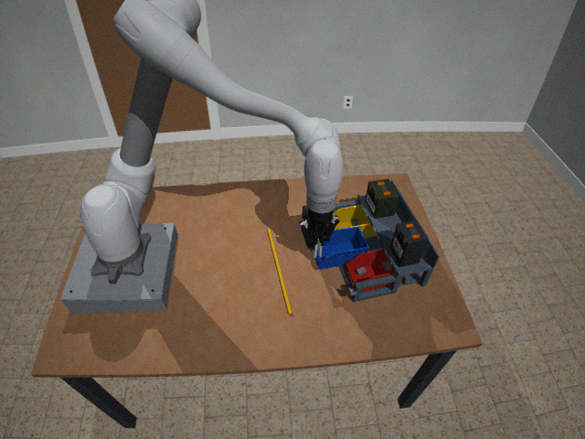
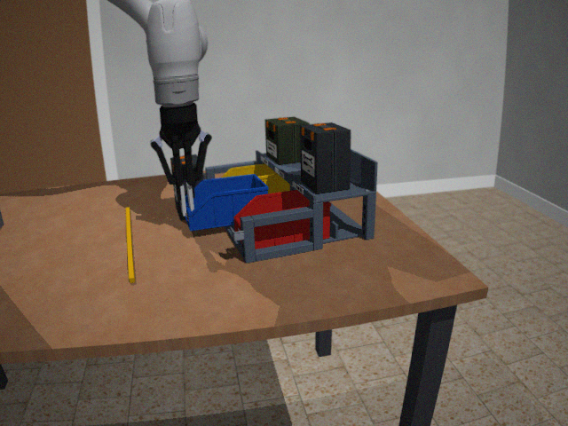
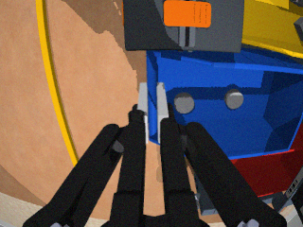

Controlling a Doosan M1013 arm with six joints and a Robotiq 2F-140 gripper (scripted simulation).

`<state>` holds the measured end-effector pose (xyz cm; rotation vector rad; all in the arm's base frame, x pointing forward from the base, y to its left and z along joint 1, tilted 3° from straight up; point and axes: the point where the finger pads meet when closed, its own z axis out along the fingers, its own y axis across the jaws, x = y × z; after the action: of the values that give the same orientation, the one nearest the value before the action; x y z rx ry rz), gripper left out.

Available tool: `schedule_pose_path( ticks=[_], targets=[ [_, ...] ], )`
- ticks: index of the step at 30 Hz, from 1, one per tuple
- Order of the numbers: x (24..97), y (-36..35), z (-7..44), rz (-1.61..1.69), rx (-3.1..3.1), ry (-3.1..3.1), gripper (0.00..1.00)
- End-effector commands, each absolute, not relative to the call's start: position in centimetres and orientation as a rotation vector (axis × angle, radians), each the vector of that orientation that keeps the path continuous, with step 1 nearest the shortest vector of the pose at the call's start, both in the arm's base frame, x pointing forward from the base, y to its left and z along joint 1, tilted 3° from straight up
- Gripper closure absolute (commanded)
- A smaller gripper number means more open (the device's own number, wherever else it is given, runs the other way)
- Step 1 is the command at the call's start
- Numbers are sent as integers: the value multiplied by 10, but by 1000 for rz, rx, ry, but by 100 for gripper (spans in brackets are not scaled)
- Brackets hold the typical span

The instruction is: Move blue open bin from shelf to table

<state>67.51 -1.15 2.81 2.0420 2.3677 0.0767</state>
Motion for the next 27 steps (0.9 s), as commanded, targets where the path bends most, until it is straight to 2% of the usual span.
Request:
schedule_pose_path(
  ticks=[1,7,19,27],
  targets=[
    [675,-12,29,78,2042,2367,100],
    [645,-16,27,78,2042,2367,100],
    [645,-16,27,78,2042,2367,100],
    [616,-20,26,78,2042,2367,100]
  ],
)
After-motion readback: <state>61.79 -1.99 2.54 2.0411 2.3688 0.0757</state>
